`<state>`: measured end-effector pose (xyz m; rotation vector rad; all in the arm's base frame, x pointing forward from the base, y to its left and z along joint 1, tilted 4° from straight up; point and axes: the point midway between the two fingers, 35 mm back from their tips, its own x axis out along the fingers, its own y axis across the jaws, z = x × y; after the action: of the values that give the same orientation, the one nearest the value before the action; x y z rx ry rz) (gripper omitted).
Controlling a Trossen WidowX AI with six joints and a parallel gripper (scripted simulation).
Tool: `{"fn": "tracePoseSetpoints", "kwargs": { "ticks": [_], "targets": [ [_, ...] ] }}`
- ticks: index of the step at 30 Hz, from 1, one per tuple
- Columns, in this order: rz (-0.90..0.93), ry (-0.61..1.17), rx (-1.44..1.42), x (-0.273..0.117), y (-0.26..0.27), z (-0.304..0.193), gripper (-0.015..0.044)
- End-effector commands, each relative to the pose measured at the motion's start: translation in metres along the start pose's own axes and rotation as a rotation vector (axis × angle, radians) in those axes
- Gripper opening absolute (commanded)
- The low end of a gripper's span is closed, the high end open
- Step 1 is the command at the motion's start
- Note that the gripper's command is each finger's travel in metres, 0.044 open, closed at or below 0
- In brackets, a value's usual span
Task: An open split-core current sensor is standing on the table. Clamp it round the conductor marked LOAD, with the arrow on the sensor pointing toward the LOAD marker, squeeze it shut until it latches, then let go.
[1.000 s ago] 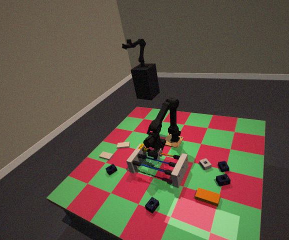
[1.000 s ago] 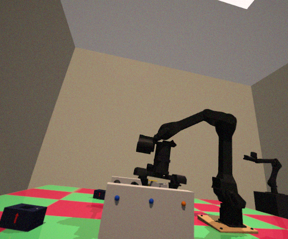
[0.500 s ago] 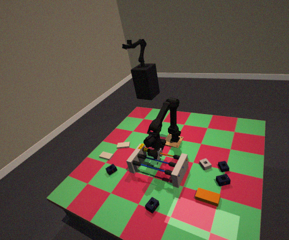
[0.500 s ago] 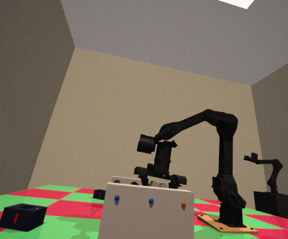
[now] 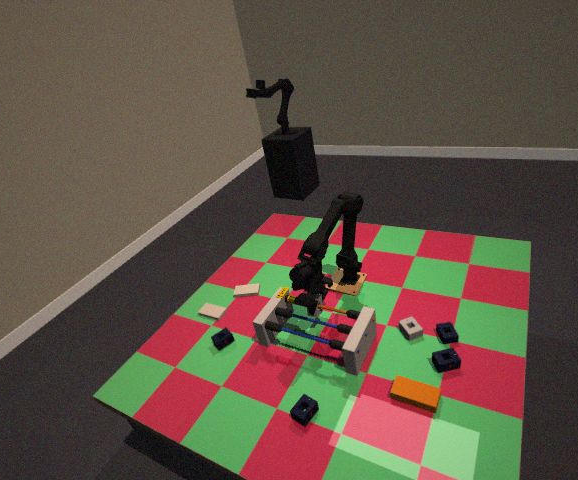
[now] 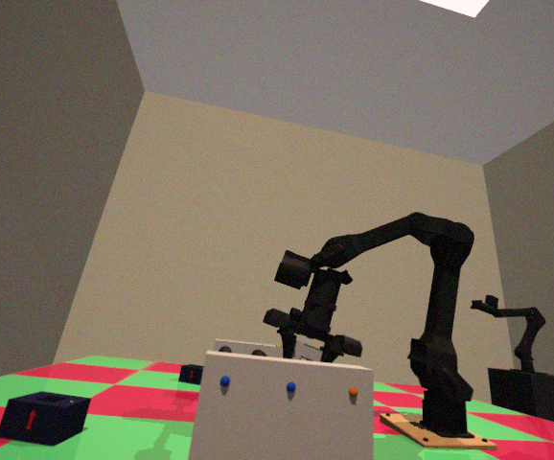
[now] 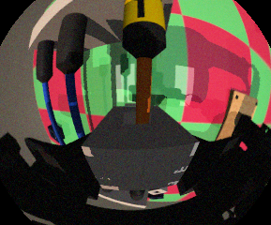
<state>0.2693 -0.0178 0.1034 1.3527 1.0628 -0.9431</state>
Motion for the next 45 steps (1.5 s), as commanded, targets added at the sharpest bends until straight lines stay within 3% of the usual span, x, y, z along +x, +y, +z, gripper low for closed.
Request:
{"fn": "tracePoseSetpoints", "kwargs": {
  "ticks": [1, 6, 23, 27, 45],
  "targets": [
    [-0.003, 0.000, 0.000, 0.0003, 0.0000, 0.0000, 0.0000],
    [-0.003, 0.000, 0.000, 0.0003, 0.0000, 0.0000, 0.0000],
    [-0.014, 0.000, 0.000, 0.0001, 0.0002, 0.0002, 0.0440],
    [-0.004, 0.000, 0.000, 0.0000, -0.0003, -0.0001, 0.0340],
    [-0.004, 0.000, 0.000, 0.0000, -0.0003, -0.0001, 0.0220]
  ]
}}
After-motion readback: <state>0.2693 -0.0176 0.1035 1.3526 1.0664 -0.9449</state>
